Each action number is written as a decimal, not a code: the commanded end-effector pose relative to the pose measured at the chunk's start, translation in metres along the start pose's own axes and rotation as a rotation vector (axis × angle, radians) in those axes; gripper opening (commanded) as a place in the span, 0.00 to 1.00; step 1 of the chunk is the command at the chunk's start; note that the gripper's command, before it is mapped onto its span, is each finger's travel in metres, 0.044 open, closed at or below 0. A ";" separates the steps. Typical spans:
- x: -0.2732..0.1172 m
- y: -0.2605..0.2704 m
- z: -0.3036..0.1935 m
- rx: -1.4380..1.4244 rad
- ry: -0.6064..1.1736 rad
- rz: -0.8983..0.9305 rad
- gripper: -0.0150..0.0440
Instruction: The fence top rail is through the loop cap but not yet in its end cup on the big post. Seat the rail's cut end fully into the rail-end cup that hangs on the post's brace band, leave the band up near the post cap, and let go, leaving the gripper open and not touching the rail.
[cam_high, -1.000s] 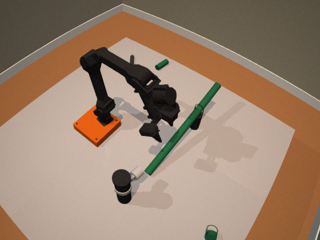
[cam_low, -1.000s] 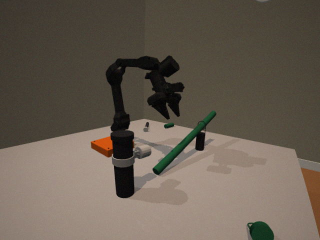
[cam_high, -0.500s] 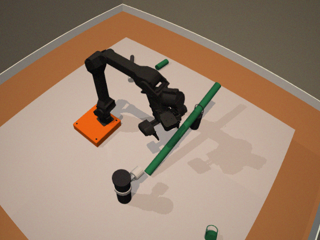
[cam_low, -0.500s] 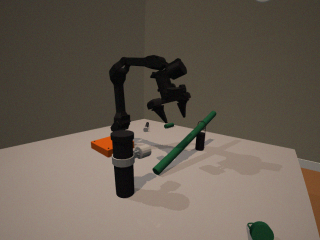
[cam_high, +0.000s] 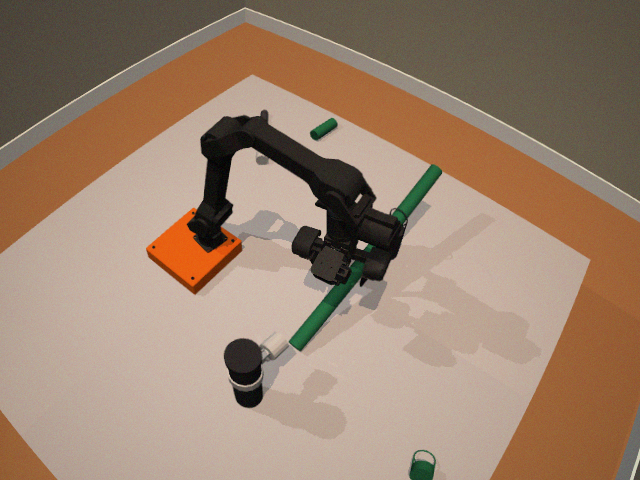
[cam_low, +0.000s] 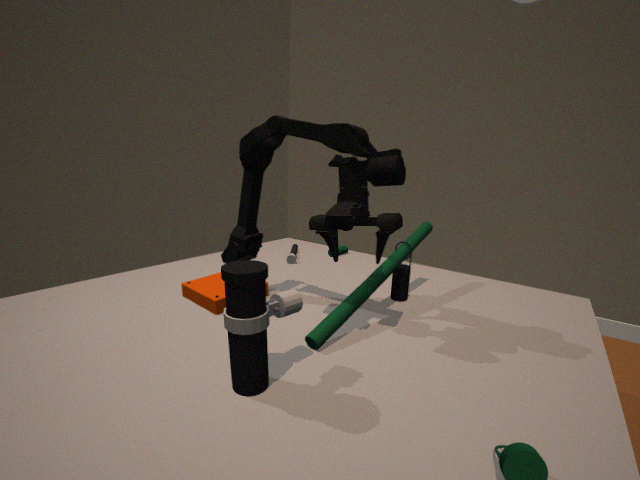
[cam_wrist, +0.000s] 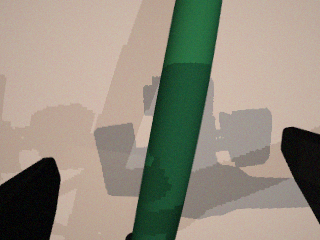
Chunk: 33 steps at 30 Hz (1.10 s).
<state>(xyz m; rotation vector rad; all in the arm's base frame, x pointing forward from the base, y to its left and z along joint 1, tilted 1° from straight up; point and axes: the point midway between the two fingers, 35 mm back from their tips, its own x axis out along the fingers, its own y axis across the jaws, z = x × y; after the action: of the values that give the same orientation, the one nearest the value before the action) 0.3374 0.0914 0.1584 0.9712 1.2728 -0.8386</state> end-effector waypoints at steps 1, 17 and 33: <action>0.016 0.002 -0.005 0.289 0.001 -0.098 1.00; 0.050 -0.002 -0.006 0.289 0.001 -0.098 1.00; 0.077 -0.004 -0.006 0.289 0.001 -0.098 1.00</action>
<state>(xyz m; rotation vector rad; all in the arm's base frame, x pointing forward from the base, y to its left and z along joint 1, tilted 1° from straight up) 0.3415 0.0968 0.0863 1.1405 1.2256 -1.1155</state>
